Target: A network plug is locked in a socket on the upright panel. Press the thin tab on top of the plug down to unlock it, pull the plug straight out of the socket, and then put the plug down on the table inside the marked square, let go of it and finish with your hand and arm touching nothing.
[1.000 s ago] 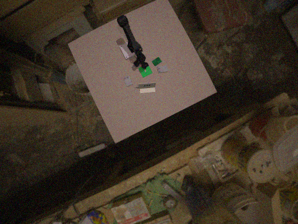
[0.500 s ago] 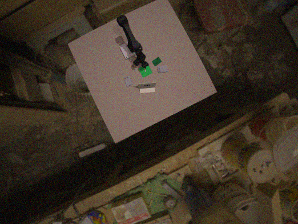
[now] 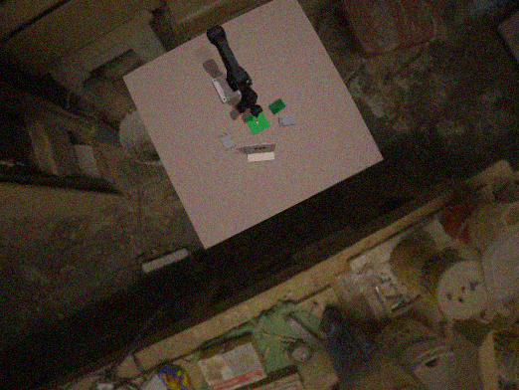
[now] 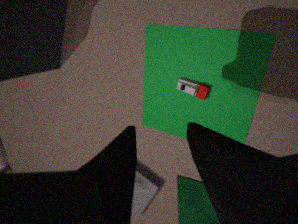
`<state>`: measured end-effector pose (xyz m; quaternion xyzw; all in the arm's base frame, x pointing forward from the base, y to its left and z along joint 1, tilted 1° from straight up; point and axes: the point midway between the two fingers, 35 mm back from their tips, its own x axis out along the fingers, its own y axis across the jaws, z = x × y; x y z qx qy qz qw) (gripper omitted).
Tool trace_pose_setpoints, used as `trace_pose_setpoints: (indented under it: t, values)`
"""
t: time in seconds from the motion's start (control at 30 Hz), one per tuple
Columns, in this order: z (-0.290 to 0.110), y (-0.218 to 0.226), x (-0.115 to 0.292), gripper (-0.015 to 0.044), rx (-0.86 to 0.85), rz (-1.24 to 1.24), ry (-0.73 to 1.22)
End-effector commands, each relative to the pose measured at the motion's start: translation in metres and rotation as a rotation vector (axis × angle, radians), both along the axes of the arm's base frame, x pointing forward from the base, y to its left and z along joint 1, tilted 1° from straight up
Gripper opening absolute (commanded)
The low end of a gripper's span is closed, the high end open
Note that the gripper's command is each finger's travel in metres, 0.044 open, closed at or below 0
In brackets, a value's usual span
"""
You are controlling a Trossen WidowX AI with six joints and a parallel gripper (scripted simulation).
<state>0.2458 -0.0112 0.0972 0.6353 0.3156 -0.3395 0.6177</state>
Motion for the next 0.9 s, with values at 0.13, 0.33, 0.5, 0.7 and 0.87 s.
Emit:
trace_pose_setpoints:
  t: [0.13, 0.33, 0.5, 0.7, 0.87]
  values:
    - [0.017, 0.000, 0.000, 0.0156, 0.002, 0.002, -0.014]
    - [0.026, 0.000, -0.002, 0.0156, 0.002, 0.002, -0.013]
    - [0.032, 0.000, -0.004, 0.0156, 0.002, 0.002, -0.013]
    - [0.037, 0.000, -0.003, 0.0156, 0.000, -0.001, -0.002]
    - [0.052, 0.000, -0.001, 0.0156, 0.001, 0.000, -0.004]
